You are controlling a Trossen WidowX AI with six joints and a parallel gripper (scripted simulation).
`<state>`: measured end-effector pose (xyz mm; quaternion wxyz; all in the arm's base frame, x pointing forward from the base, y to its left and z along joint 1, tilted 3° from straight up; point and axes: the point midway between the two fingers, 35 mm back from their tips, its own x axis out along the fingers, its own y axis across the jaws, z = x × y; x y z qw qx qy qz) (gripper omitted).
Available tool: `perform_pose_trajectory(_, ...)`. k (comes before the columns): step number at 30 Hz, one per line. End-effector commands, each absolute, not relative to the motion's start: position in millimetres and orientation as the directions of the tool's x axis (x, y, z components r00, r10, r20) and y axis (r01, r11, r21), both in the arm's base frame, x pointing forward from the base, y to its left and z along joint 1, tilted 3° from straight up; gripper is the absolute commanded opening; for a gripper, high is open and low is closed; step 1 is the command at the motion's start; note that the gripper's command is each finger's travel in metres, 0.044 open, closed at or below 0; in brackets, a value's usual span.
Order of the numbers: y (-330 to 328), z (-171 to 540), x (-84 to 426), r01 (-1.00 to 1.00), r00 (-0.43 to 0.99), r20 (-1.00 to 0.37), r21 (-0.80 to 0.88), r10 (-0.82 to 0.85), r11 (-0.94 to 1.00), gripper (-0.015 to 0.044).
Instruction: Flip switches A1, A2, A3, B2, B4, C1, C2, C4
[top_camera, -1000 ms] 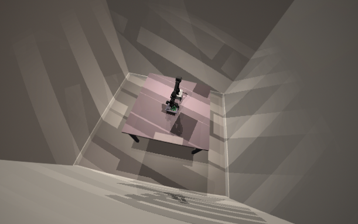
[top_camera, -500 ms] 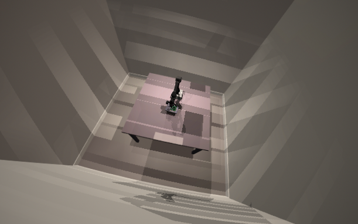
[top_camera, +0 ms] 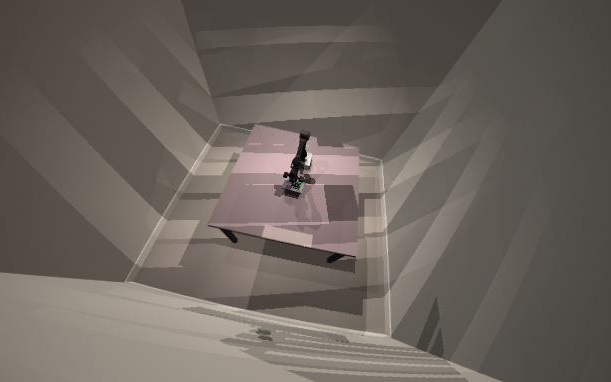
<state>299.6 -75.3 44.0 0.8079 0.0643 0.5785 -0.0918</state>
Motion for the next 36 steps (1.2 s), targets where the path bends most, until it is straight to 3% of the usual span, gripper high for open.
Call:
perform_pose_trajectory(1,-75,47,299,0.222,0.315,-0.946,-0.002,-0.074,0.975,0.0000)
perform_pose_trajectory(7,-70,104,277,0.216,0.338,-0.938,0.000,-0.075,0.976,0.0000)
perform_pose_trajectory(13,-68,104,277,0.216,0.338,-0.938,0.000,-0.075,0.976,0.0000)
perform_pose_trajectory(21,7,91,256,0.216,0.336,-0.939,0.006,-0.069,0.976,0.0000)
perform_pose_trajectory(36,6,57,268,0.216,0.313,-0.948,0.006,-0.063,0.976,0.0000)
